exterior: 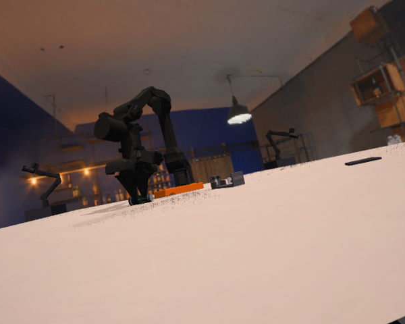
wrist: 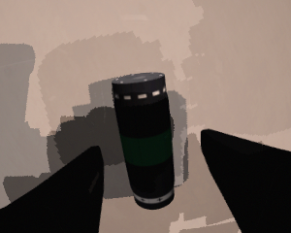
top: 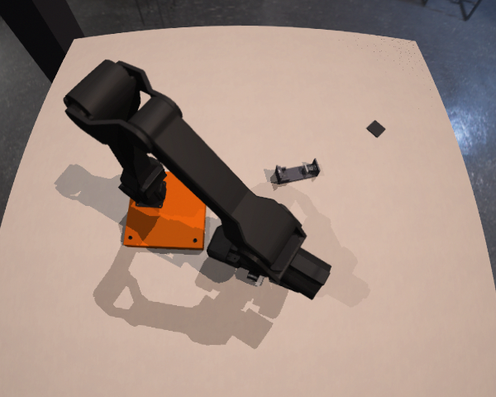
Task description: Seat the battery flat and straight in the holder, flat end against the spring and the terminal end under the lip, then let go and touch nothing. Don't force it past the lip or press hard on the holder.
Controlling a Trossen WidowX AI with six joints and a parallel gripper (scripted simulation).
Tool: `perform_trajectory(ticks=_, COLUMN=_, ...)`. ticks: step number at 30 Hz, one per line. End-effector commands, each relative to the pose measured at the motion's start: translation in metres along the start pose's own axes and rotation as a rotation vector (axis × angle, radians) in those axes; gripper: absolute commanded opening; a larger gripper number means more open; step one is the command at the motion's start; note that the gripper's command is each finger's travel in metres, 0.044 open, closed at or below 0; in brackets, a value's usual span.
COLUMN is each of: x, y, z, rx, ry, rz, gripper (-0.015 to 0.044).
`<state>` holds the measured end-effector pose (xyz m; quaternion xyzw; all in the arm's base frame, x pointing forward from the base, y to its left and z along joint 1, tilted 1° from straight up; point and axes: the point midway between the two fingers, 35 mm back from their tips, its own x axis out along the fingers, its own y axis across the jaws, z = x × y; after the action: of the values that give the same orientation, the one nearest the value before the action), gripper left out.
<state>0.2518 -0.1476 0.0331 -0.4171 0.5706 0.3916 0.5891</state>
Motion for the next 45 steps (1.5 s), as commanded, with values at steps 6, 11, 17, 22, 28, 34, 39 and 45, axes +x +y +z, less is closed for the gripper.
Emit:
perform_trajectory(ticks=6, x=0.01, y=0.002, z=0.0, rx=-0.003, ry=-0.001, rz=0.009, gripper=0.0186)
perform_trajectory(ticks=11, x=0.01, y=0.002, z=0.0, rx=-0.003, ry=-0.001, rz=0.009, gripper=0.0094)
perform_trajectory(ticks=17, x=0.01, y=0.002, z=0.0, rx=-0.003, ry=-0.001, rz=0.009, gripper=0.0077)
perform_trajectory(ticks=22, x=-0.006, y=-0.002, z=0.001, rx=0.008, ry=-0.005, rz=-0.009, gripper=0.0077)
perform_trajectory(ticks=28, x=-0.04, y=0.001, z=0.0, rx=-0.003, ry=-0.001, rz=0.009, gripper=0.0077)
perform_trajectory(ticks=34, x=-0.042, y=-0.005, z=0.016, rx=0.061, ry=-0.002, rz=0.008, gripper=0.0077)
perform_trajectory(ticks=39, x=-0.045, y=-0.013, z=0.05, rx=0.139, ry=0.002, rz=0.005, gripper=0.0077)
perform_trajectory(ticks=45, x=-0.05, y=-0.021, z=0.088, rx=0.299, ry=-0.001, rz=0.003, gripper=0.0077)
